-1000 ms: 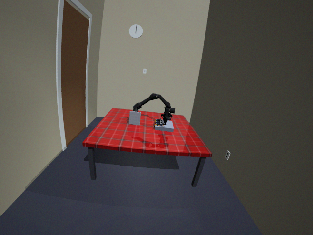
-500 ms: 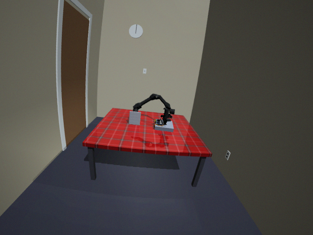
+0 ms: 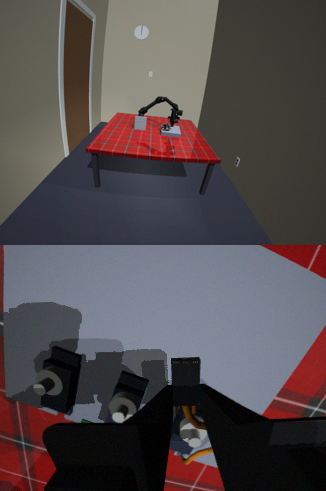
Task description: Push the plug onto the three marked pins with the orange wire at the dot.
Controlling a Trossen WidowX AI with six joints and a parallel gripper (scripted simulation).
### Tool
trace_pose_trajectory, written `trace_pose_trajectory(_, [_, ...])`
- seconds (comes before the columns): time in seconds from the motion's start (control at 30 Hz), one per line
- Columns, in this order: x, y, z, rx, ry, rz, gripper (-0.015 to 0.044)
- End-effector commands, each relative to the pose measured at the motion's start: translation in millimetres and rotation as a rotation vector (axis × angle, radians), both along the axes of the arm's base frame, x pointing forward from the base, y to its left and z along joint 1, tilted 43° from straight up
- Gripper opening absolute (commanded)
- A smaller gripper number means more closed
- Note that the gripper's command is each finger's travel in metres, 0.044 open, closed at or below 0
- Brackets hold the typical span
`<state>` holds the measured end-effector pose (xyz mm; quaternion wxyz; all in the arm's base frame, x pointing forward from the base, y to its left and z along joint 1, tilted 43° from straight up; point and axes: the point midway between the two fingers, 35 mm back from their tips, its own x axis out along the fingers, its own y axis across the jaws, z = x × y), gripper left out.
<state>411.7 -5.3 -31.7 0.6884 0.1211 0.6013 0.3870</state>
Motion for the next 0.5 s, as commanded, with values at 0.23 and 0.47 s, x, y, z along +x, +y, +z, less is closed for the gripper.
trace_pose_trajectory(0.23, [-13.5, -0.4, 17.1, -0.009, 0.018, -0.020, 0.0000])
trace_pose_trajectory(0.47, [-34.9, 4.0, 28.1, -0.010, 0.056, -0.060, 0.0000])
